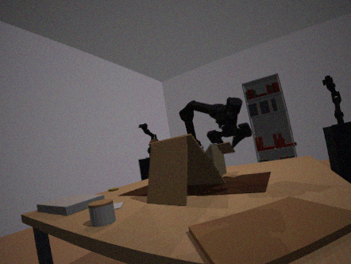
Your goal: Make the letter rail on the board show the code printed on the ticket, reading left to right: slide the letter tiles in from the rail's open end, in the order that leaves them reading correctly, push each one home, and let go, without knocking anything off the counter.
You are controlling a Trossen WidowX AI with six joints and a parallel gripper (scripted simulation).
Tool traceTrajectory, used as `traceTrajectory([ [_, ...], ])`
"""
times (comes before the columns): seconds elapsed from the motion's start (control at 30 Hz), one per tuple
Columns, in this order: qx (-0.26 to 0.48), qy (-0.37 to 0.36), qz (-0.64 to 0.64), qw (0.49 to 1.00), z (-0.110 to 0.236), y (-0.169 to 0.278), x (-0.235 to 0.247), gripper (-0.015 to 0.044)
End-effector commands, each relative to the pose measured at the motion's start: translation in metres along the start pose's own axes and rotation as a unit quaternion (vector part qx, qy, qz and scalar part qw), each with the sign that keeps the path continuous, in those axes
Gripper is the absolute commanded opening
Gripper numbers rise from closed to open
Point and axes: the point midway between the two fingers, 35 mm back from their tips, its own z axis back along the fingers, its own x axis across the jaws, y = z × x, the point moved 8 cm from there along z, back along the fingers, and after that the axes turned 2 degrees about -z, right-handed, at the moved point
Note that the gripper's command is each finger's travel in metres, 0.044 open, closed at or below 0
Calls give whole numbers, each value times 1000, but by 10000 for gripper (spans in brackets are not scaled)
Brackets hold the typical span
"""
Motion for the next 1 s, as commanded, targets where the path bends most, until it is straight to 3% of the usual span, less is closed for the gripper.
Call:
traceTrajectory([
  [0.0,-1,2,2,1000,-1,1,0,0],
  [0.97,-1,2,3,1000,0,0,-12,0],
])
